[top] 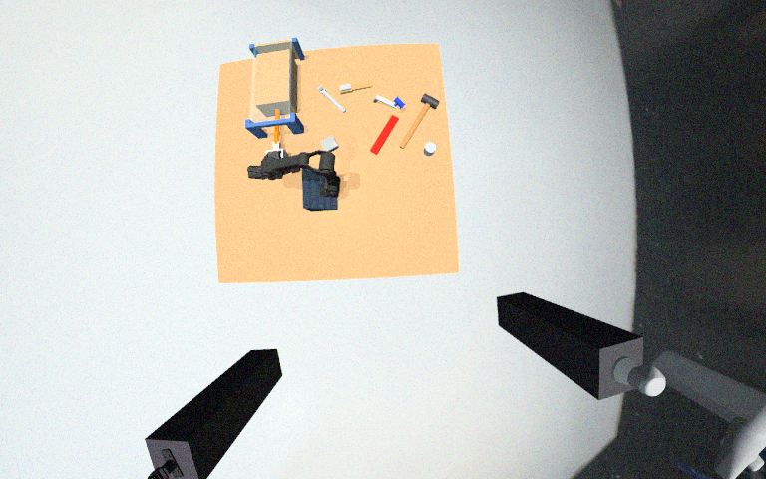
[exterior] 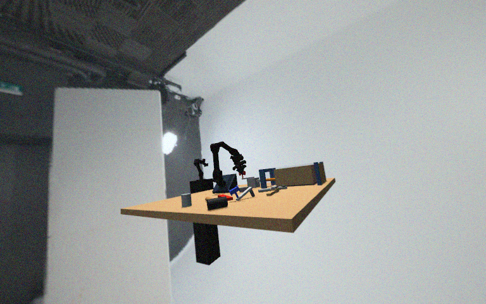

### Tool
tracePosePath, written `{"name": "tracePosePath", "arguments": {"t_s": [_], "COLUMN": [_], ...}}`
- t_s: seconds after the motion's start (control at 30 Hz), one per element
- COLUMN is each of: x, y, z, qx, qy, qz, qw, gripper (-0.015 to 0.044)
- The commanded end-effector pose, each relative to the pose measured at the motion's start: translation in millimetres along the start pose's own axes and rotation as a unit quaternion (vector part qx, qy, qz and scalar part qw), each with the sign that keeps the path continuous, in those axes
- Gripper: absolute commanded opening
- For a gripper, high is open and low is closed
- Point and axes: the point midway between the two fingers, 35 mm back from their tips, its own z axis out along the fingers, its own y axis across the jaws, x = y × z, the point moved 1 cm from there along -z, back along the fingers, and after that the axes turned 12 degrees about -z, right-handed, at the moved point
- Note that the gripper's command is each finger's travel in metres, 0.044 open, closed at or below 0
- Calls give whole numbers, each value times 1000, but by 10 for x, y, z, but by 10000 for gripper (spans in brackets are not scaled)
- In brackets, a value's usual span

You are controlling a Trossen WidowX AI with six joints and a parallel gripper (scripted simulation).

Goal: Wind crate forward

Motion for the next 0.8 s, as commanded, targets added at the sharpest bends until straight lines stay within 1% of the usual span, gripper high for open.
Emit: {"name": "tracePosePath", "arguments": {"t_s": [0.0,0.07,0.13,0.77], "x": [-5,-5,-5,-8], "y": [10,10,10,-53], "z": [-1,-1,-1,42], "qx": [-2,-2,-2,2], "qy": [-1,-1,-1,-1], "qz": [1,1,1,-3], "qw": [1000,1000,1000,1000], "gripper": [59,46,0,0]}}
